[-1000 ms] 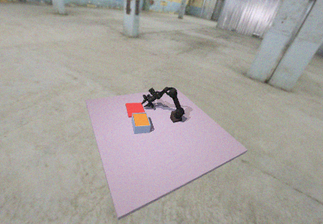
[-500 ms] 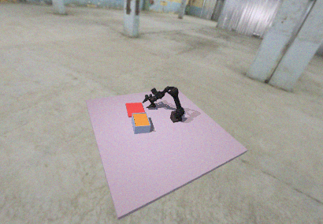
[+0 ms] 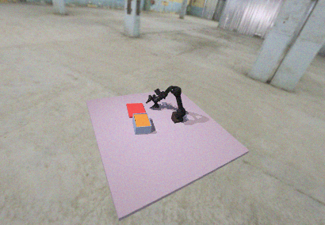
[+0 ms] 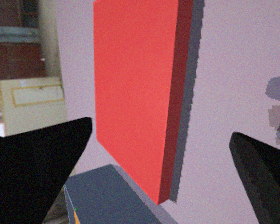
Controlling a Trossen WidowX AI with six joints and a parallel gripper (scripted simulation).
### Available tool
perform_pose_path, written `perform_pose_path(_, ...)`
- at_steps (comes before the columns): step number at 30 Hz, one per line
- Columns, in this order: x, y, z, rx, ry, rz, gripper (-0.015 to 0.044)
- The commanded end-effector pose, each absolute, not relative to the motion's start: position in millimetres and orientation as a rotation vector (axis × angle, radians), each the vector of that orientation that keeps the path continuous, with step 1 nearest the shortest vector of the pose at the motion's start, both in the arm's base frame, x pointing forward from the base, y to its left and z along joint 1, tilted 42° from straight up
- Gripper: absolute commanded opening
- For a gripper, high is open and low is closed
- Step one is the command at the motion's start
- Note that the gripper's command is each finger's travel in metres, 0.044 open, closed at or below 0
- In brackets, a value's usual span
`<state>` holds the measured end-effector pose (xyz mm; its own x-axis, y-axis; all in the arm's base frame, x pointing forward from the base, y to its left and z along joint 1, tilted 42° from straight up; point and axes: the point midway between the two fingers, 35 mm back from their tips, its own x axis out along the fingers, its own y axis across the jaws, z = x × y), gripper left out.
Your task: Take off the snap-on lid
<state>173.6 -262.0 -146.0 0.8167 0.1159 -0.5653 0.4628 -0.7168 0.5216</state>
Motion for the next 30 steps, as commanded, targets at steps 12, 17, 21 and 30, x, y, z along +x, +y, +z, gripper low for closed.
perform_pose_path(12, 157.6, -264.7, -135.7, 2.319, 0.425, -0.659, 0.044)
perform_pose_path(17, 152.7, -269.4, -128.3, 2.319, 0.425, -0.66, 0.044)
perform_pose_path(21, 148.7, -273.1, -122.4, 2.319, 0.425, -0.66, 0.044)
perform_pose_path(30, 139.7, -281.4, -109.0, 2.319, 0.426, -0.661, 0.044)
